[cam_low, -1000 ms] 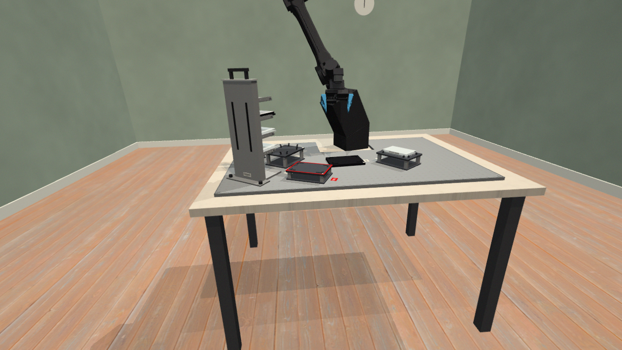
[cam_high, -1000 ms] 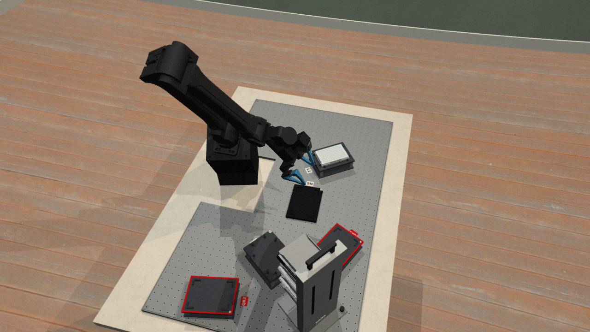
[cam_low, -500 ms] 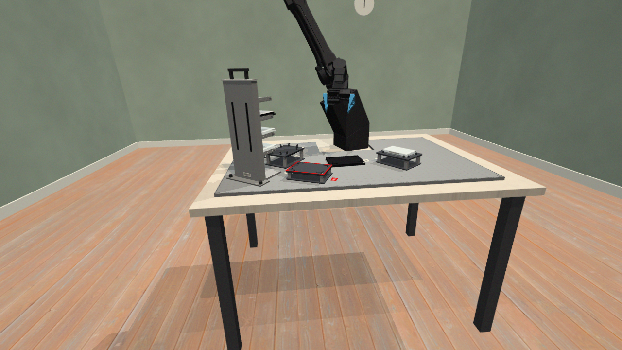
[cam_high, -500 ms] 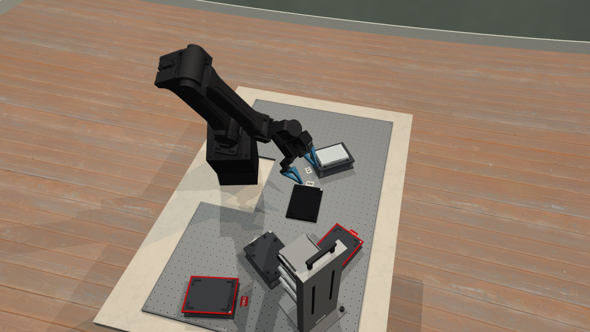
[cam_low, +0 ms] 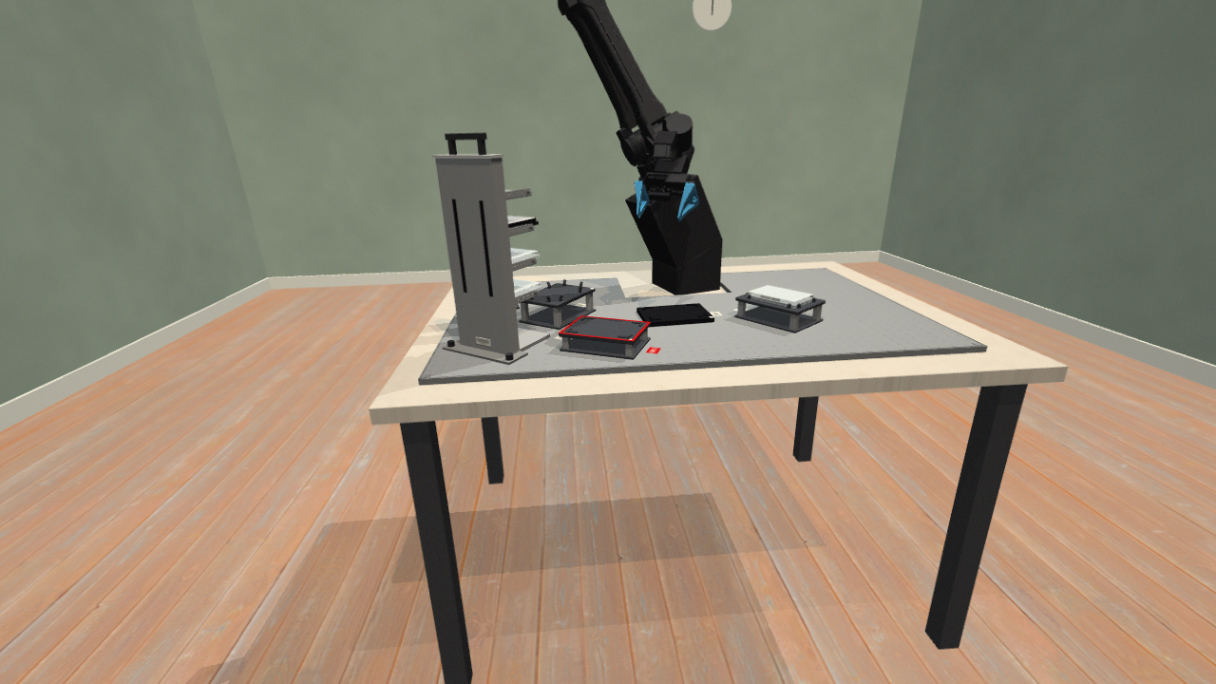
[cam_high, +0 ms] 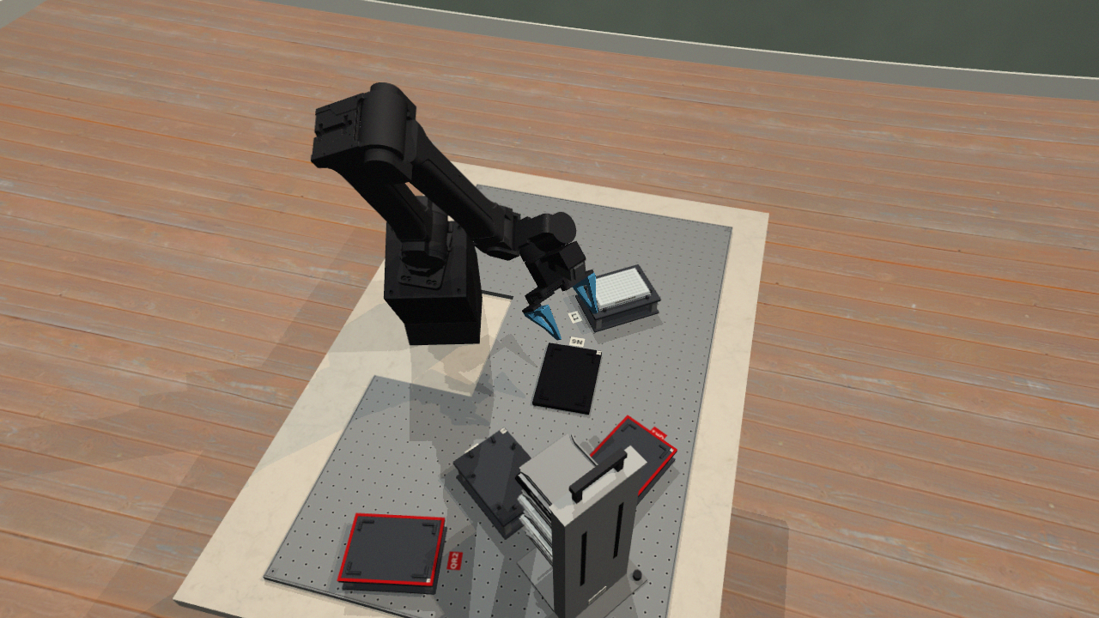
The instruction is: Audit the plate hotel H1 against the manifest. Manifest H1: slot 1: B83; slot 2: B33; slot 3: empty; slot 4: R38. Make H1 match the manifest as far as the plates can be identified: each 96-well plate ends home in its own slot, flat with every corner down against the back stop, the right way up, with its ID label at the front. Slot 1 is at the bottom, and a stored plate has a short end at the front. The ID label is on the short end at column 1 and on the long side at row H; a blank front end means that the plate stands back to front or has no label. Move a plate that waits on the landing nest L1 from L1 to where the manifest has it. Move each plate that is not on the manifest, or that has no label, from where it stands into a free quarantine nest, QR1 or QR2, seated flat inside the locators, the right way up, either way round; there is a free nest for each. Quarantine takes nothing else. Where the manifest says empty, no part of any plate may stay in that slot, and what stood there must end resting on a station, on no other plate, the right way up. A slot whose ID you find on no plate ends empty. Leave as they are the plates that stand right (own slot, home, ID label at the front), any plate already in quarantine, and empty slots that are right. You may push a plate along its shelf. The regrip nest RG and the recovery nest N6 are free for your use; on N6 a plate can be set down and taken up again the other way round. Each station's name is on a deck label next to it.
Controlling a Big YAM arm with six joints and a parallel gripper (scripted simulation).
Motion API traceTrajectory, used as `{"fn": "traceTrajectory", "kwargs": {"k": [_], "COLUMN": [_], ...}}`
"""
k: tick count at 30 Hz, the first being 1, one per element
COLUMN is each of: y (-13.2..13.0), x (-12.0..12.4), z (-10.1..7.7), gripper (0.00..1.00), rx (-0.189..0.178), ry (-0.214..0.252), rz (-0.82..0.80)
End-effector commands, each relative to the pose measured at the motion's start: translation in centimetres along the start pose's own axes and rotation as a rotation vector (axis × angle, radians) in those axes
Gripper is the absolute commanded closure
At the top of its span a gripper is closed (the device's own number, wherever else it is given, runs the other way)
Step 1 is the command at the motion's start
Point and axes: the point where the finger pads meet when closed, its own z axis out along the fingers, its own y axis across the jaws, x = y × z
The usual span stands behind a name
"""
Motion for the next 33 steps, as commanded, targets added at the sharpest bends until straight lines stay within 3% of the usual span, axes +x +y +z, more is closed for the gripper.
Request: {"fn": "traceTrajectory", "kwargs": {"k": [1, 3, 4, 21, 26, 33], "y": [1.1, 1.1, -0.8, -5.4, -7.0, -9.3], "x": [-0.6, -0.6, 0.1, -1.8, -1.1, -1.7], "z": [0.1, 0.1, 0.0, 1.4, 1.7, 2.3], "gripper": [0.0, 0.0, 0.0, 0.0, 0.0, 0.0], "rx": [0.009, 0.009, 0.045, 0.041, 0.043, 0.043], "ry": [-0.002, -0.002, 0.01, -0.018, 0.01, 0.007], "rz": [0.087, 0.087, 0.105, 0.111, 0.086, 0.086]}}
